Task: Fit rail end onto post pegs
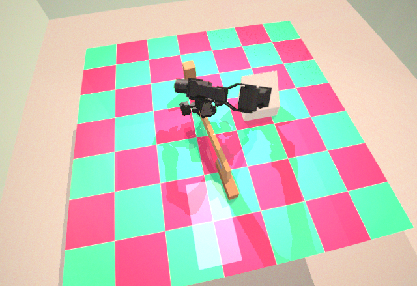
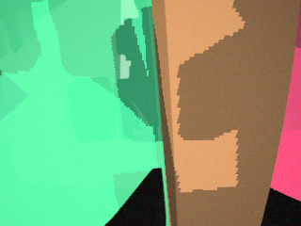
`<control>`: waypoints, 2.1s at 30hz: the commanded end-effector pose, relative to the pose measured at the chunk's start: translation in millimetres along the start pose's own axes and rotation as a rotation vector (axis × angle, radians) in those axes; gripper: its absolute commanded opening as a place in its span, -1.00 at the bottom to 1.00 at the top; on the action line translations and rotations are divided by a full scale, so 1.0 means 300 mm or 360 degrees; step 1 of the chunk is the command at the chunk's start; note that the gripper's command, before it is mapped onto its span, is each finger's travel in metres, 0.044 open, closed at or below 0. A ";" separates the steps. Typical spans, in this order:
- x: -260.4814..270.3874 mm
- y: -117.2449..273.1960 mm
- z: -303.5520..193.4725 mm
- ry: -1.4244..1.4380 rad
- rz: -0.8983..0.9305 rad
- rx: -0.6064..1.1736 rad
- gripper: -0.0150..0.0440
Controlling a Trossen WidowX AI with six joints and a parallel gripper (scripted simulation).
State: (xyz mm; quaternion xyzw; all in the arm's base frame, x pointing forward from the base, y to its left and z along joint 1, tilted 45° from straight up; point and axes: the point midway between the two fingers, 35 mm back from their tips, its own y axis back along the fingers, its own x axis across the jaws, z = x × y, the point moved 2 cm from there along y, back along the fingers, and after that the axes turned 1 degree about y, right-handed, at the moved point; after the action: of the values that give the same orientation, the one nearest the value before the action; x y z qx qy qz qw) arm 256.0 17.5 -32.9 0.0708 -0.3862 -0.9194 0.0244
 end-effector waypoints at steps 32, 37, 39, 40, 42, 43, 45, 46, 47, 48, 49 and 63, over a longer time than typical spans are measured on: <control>-0.003 0.024 -0.001 -0.0004 -0.0004 -0.0004 -0.49; -0.005 0.032 -0.001 -0.0004 -0.0004 -0.0003 -0.49; -0.006 0.036 -0.001 -0.0004 -0.0004 -0.0003 -0.49; -0.006 0.037 -0.001 -0.0004 -0.0004 -0.0003 -0.49; -0.006 0.041 -0.001 -0.0004 -0.0004 -0.0003 -0.49; -0.007 0.042 -0.001 -0.0004 -0.0004 -0.0003 -0.49; -0.007 0.046 -0.001 -0.0004 -0.0004 -0.0003 -0.49; -0.007 0.047 -0.001 -0.0004 -0.0004 -0.0003 -0.49; -0.007 0.049 -0.001 -0.0004 -0.0004 -0.0003 -0.49; -0.007 0.051 -0.001 -0.0004 -0.0004 -0.0003 -0.49; -0.008 0.053 -0.001 -0.0004 -0.0004 -0.0003 -0.49; -0.008 0.076 -0.001 -0.0004 -0.0004 -0.0002 -0.49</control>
State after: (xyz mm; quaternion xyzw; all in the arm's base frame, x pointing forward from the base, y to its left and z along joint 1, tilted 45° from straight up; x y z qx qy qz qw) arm 256.8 4.9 -19.1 0.0690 -0.3860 -0.9195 0.0276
